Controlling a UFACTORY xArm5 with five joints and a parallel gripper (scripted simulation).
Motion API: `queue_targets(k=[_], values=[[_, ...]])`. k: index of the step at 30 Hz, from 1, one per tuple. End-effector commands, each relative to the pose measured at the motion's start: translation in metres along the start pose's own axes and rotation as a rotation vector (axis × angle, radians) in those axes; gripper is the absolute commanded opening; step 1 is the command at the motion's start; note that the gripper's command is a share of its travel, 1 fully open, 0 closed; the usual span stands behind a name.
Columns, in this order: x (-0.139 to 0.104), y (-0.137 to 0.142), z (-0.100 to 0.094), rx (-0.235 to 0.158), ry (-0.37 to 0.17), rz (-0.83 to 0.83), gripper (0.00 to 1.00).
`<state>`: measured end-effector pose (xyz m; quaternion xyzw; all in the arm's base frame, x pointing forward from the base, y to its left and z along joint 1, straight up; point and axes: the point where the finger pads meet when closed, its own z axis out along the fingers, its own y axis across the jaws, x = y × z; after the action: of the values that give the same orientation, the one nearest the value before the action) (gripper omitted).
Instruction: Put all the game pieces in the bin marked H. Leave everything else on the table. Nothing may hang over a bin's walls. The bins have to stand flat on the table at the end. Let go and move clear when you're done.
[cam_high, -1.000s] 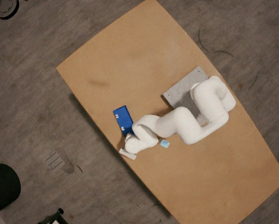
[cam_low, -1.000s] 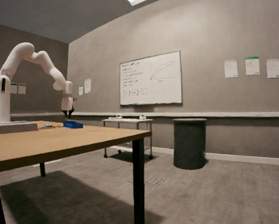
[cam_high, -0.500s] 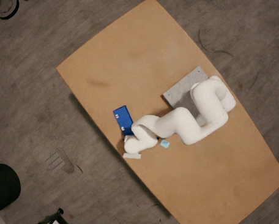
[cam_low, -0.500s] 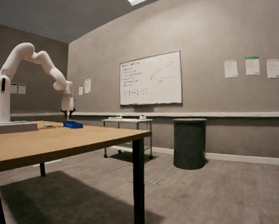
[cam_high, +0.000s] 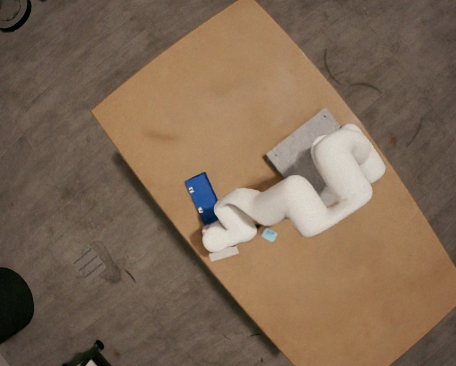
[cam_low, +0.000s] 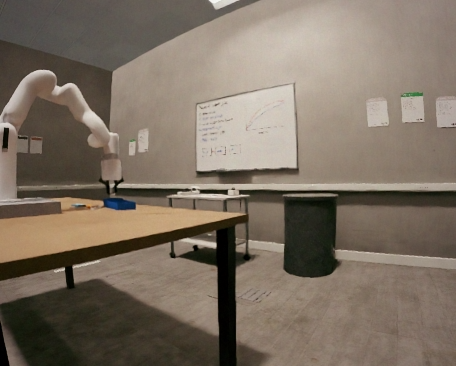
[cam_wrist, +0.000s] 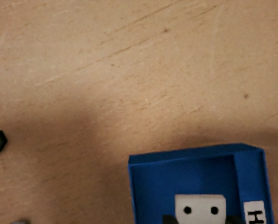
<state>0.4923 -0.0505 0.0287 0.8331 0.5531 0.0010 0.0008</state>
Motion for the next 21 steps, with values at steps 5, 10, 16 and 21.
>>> queue_targets(k=[5,10,16,21], values=[[0.0004,0.0014,-0.0015,-0.001,0.000,-0.117,0.21],[0.0005,0.0015,-0.0015,-0.001,0.000,-0.117,0.21],[0.0005,0.0015,0.0004,-0.001,0.000,-0.117,0.21],[0.0004,0.0015,0.0065,-0.001,0.000,-0.117,0.21]])
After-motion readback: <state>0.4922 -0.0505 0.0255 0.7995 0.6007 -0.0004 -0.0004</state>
